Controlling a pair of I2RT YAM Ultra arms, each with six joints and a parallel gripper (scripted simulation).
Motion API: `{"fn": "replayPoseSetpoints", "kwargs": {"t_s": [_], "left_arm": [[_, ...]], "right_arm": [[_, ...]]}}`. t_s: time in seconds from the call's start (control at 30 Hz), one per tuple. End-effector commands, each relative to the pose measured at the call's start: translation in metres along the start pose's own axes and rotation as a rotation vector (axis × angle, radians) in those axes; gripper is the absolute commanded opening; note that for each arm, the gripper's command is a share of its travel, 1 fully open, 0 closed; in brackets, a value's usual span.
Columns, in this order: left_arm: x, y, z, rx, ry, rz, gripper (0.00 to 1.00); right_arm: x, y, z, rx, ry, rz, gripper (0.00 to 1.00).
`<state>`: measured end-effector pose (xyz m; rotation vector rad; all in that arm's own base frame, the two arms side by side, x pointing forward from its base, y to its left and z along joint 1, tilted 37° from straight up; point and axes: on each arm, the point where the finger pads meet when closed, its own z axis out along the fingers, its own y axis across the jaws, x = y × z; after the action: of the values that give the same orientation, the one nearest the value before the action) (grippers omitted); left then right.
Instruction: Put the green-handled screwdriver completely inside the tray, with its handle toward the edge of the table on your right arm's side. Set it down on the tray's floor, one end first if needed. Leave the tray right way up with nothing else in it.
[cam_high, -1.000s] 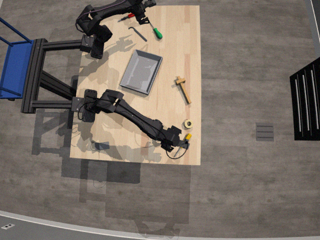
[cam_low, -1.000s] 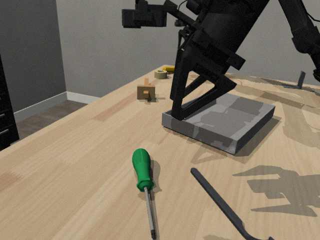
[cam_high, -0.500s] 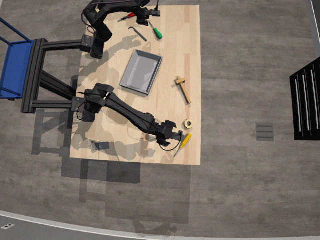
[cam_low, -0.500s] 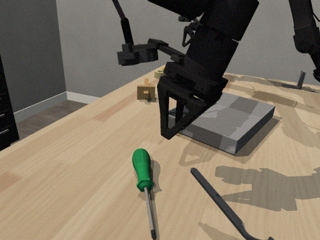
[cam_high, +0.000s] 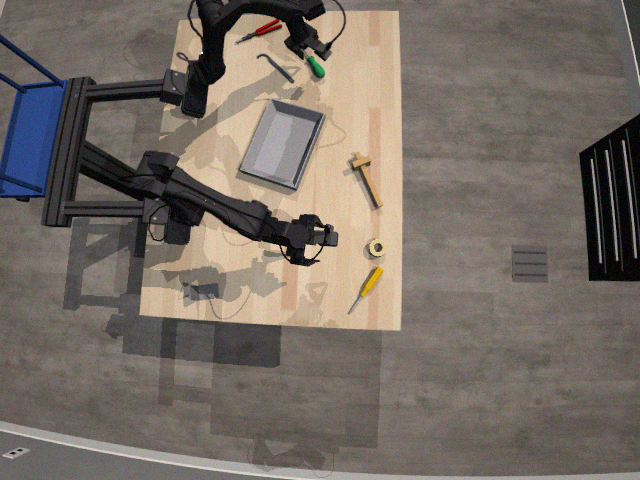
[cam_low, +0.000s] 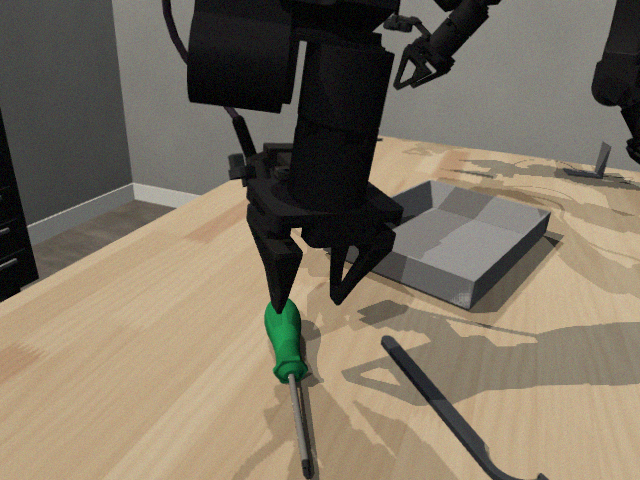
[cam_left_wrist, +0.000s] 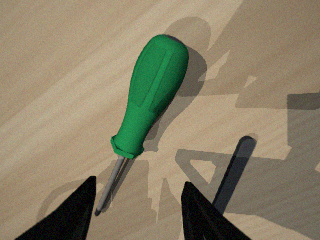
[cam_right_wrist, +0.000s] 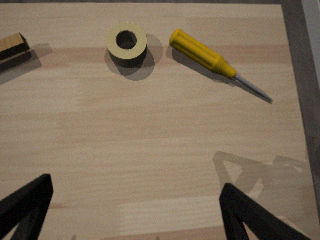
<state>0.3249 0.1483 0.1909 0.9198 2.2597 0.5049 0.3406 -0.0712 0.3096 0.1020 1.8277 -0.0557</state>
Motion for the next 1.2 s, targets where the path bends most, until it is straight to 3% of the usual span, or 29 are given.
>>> {"fn": "replayPoseSetpoints", "kwargs": {"t_s": [0.0,0.33,0.63,0.9,1.17], "left_arm": [[-0.003,0.005,0.001,0.064,0.062,0.185,0.54],[-0.017,0.014,0.016,0.089,0.058,0.274,0.54],[-0.018,0.016,0.013,0.079,0.058,0.274,0.54],[-0.018,0.016,0.013,0.079,0.058,0.274,0.54],[-0.018,0.016,0.013,0.079,0.058,0.274,0.54]], "right_arm": [[-0.007,0.011,-0.019,0.01,-0.101,-0.082,1.0],[0.014,0.037,-0.044,-0.035,-0.13,-0.137,1.0],[0.01,0.041,-0.041,-0.029,-0.153,-0.152,1.0],[0.024,0.073,-0.033,-0.12,-0.123,-0.182,1.0],[0.022,0.073,-0.035,-0.12,-0.131,-0.179,1.0]]}}
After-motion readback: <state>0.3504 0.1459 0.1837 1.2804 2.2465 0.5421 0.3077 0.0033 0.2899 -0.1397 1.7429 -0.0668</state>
